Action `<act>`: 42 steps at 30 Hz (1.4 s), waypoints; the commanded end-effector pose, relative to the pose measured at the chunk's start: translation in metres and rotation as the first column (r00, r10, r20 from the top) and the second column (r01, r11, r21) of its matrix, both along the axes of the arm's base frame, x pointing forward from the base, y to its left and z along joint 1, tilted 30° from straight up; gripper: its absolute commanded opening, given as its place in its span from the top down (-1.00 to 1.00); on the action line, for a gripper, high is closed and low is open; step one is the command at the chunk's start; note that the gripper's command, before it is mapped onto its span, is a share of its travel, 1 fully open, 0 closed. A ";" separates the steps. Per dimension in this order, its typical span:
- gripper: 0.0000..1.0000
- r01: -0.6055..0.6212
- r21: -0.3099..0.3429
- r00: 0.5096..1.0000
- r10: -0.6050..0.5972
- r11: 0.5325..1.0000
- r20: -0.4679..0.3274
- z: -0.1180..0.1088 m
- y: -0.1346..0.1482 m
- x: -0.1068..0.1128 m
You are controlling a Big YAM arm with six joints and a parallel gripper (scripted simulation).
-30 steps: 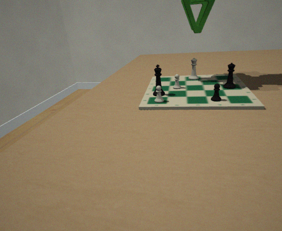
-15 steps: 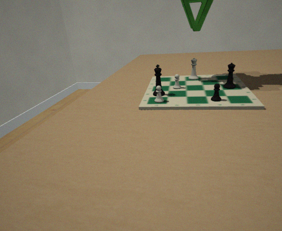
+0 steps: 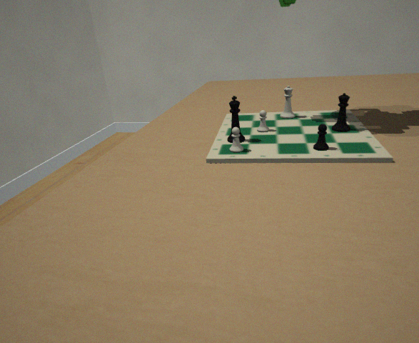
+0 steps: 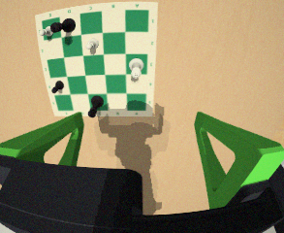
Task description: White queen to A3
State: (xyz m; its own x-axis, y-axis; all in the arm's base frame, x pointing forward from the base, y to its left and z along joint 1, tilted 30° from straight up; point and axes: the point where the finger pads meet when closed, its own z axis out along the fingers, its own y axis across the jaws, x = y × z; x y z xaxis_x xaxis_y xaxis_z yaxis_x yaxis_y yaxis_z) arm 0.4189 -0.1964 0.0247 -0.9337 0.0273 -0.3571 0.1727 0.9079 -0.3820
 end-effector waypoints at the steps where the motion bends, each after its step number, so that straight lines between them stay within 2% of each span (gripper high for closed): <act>1: -1.00 0.006 0.006 1.000 -0.006 1.000 -0.002 0.009 0.009 -0.005; 6: -1.00 0.003 0.007 1.000 -0.003 1.000 -0.001 0.018 0.014 -0.008; 9: -1.00 0.016 0.017 0.999 -0.016 1.000 -0.033 0.005 0.011 -0.013; 42: -1.00 0.013 0.014 1.000 -0.013 1.000 -0.025 0.008 0.010 -0.011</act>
